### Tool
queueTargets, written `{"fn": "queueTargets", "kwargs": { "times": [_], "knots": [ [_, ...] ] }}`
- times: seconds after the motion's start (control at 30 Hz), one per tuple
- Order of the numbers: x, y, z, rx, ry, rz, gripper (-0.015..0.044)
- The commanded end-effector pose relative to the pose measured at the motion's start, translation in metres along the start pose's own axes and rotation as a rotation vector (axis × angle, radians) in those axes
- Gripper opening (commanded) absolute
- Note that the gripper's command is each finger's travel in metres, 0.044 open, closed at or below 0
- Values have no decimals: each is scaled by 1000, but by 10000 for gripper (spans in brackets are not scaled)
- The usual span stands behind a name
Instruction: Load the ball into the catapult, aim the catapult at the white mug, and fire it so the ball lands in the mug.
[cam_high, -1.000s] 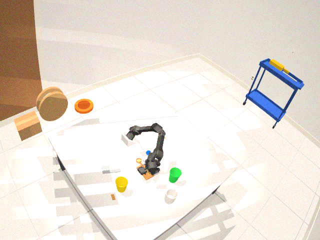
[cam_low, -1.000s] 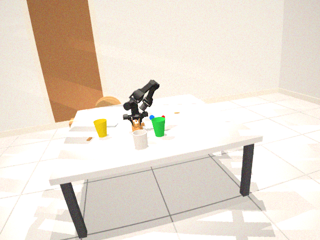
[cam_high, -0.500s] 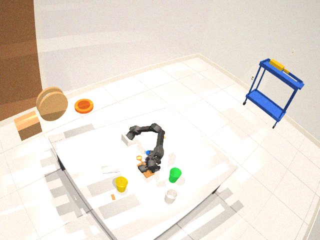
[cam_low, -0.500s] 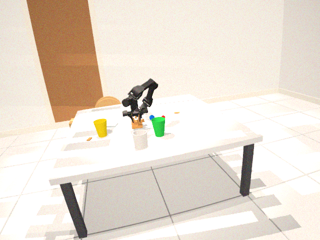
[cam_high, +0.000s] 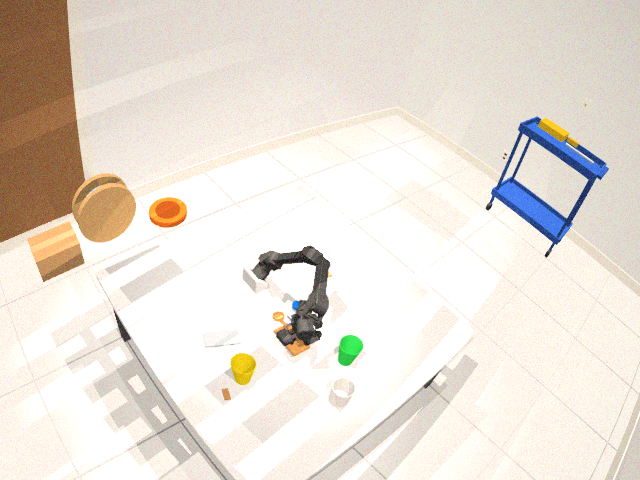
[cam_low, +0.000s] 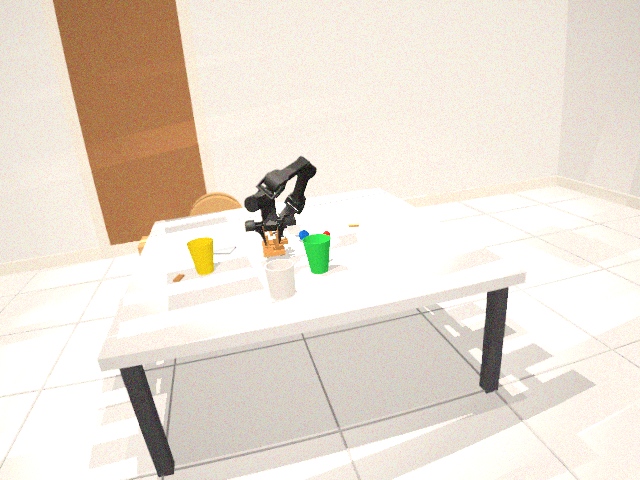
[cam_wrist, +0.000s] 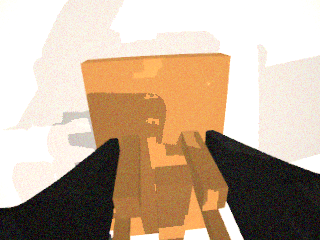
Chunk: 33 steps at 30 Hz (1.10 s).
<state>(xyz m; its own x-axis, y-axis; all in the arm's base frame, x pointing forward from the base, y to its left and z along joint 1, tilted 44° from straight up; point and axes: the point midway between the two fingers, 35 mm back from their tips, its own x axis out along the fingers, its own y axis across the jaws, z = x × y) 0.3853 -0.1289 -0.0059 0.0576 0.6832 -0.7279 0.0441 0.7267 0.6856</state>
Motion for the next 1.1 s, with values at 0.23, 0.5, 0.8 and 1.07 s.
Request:
{"fn": "queueTargets", "kwargs": {
  "times": [0.23,0.5,0.8,1.07],
  "knots": [
    [16,0,-1,6,-3,2,0],
    [29,1,-1,5,-3,3,0],
    [32,0,-1,1,4,1,0],
    [32,0,-1,1,4,1,210]
  ]
}}
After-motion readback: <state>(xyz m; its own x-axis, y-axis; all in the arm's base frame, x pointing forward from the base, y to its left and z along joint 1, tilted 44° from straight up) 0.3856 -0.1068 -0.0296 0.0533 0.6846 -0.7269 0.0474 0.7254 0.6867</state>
